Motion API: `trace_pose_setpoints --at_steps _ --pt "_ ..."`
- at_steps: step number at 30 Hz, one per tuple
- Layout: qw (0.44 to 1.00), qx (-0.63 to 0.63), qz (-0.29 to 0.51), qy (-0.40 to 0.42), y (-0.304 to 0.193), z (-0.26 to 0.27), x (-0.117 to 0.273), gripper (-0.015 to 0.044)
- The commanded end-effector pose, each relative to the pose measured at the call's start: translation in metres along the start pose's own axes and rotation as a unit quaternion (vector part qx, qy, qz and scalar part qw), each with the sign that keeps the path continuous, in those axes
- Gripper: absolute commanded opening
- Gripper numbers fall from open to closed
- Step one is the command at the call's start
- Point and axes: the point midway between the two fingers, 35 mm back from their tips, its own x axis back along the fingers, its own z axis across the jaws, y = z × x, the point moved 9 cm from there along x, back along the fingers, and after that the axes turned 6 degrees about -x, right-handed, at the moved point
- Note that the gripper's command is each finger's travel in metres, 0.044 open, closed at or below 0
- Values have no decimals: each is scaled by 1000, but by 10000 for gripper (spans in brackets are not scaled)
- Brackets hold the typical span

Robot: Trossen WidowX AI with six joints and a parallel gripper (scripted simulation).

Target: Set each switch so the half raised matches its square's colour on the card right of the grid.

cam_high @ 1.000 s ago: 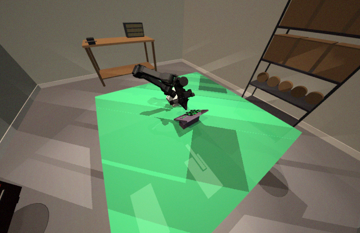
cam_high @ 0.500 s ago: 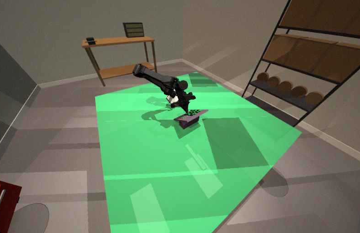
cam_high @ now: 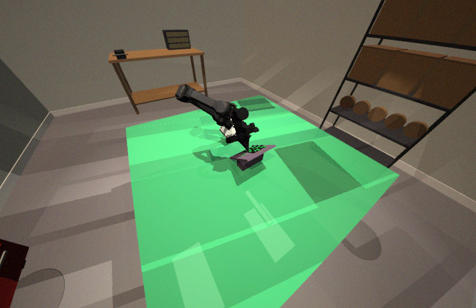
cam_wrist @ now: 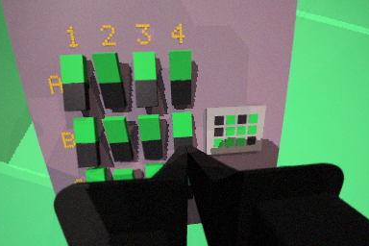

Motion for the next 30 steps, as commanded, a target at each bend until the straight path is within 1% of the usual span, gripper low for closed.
trace_pose_setpoints --at_steps 1,30 --pt "1000 2 0 2 0 0 0 0" --pt "1000 2 0 2 0 0 -3 0"
